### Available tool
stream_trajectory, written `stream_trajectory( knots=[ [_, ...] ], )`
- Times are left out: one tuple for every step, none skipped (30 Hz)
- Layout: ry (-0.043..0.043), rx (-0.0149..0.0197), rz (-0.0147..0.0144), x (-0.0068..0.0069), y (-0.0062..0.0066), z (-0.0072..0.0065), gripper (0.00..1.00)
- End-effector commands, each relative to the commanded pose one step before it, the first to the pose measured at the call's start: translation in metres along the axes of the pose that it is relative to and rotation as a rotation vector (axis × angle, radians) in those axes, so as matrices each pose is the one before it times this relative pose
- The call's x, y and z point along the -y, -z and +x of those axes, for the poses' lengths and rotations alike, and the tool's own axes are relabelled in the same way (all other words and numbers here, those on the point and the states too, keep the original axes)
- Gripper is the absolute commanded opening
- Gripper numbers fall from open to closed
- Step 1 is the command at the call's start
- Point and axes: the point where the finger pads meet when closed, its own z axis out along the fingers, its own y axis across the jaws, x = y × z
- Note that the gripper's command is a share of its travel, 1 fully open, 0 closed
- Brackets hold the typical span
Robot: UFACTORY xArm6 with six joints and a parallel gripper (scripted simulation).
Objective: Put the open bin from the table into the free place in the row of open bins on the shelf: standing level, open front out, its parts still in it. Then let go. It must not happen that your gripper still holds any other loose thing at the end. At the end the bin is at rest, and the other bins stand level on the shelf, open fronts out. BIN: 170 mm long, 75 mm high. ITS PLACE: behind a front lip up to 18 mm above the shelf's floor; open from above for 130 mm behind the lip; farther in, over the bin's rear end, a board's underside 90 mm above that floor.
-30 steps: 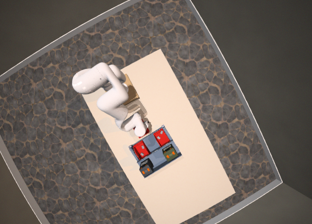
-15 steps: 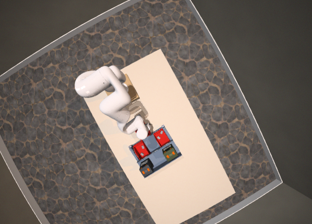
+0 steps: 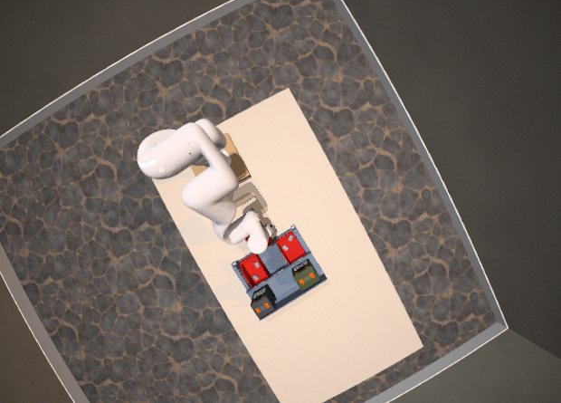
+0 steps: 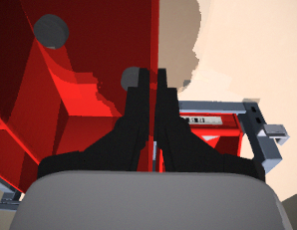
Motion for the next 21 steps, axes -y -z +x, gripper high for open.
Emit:
stream_trajectory(
  knots=[
    [-0.00002, 0.00436, -0.00017, -0.00008, 0.00147, -0.00202, 0.00],
    [0.00000, 0.00000, 0.00000, 0.00000, 0.00000, 0.00000, 0.00],
    [0.00000, 0.00000, 0.00000, 0.00000, 0.00000, 0.00000, 0.00],
    [-0.00001, -0.00005, 0.00000, 0.00007, -0.00002, 0.00108, 0.00],
    [0.00000, 0.00004, 0.00000, 0.00006, 0.00000, 0.00087, 0.00],
    [0.00000, 0.00004, 0.00000, 0.00006, 0.00000, 0.00087, 0.00],
    [0.00000, 0.00004, 0.00000, 0.00006, 0.00000, 0.00087, 0.00],
    [0.00000, 0.00004, 0.00000, 0.00006, 0.00000, 0.00087, 0.00],
    [0.00000, 0.00000, 0.00000, 0.00000, 0.00000, 0.00000, 0.00],
    [0.00000, 0.00000, 0.00000, 0.00000, 0.00000, 0.00000, 0.00],
    [0.00000, 0.00000, 0.00000, 0.00000, 0.00000, 0.00000, 0.00],
    [0.00000, 0.00000, 0.00000, 0.00000, 0.00000, 0.00000, 0.00],
    [0.00000, 0.00000, 0.00000, 0.00000, 0.00000, 0.00000, 0.00],
    [0.00000, 0.00000, 0.00000, 0.00000, 0.00000, 0.00000, 0.00],
    [0.00000, 0.00000, 0.00000, 0.00000, 0.00000, 0.00000, 0.00],
    [0.00000, 0.00000, 0.00000, 0.00000, 0.00000, 0.00000, 0.00],
    [0.00000, 0.00000, 0.00000, 0.00000, 0.00000, 0.00000, 0.00],
    [0.00000, 0.00000, 0.00000, 0.00000, 0.00000, 0.00000, 0.00],
    [0.00000, 0.00000, 0.00000, 0.00000, 0.00000, 0.00000, 0.00],
    [0.00000, 0.00000, 0.00000, 0.00000, 0.00000, 0.00000, 0.00],
    [0.00000, 0.00002, 0.00000, 0.00003, 0.00000, 0.00044, 0.00]
  ],
)
